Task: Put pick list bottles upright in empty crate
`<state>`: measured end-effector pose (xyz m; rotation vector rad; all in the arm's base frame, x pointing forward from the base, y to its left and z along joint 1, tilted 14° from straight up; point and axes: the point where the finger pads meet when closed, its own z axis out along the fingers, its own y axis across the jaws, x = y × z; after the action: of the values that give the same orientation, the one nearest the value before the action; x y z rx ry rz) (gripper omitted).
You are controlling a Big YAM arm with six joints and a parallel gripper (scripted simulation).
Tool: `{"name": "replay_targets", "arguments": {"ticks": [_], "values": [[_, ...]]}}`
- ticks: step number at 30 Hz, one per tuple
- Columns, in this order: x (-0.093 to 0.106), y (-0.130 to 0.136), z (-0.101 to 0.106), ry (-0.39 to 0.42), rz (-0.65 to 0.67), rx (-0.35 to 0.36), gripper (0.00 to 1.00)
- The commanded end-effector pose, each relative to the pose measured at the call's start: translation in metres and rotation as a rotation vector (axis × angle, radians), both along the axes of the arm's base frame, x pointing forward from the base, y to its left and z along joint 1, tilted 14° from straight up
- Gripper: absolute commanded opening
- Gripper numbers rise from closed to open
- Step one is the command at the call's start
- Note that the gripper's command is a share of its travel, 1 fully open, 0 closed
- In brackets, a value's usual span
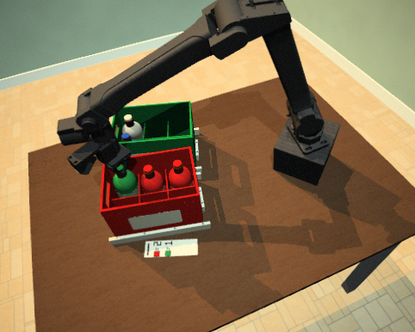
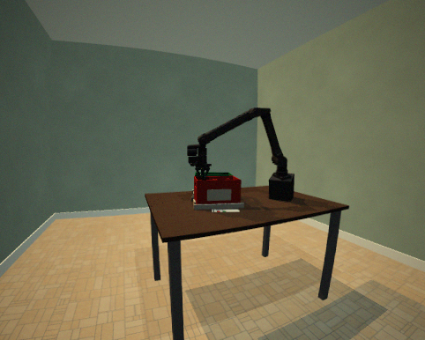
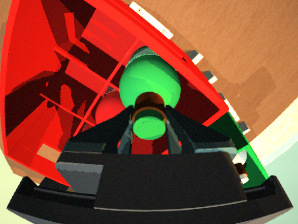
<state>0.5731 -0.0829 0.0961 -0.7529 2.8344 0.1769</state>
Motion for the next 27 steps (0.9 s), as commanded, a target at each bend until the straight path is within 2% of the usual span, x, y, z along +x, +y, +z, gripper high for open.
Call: {"name": "replay_targets", "arguments": {"ticks": [1, 10, 22, 26, 27], "values": [[0.025, 0.000, 0.044, -0.076, -0.003, -0.014, 0.00], [0.027, 0.000, 0.045, -0.076, -0.003, -0.014, 0.00], [0.033, 0.002, 0.033, -0.081, -0.002, -0.015, 0.00], [0.032, 0.001, 0.036, -0.086, -0.003, -0.016, 0.00], [0.031, -0.001, 0.046, -0.101, -0.006, -0.019, 0.00]]}}
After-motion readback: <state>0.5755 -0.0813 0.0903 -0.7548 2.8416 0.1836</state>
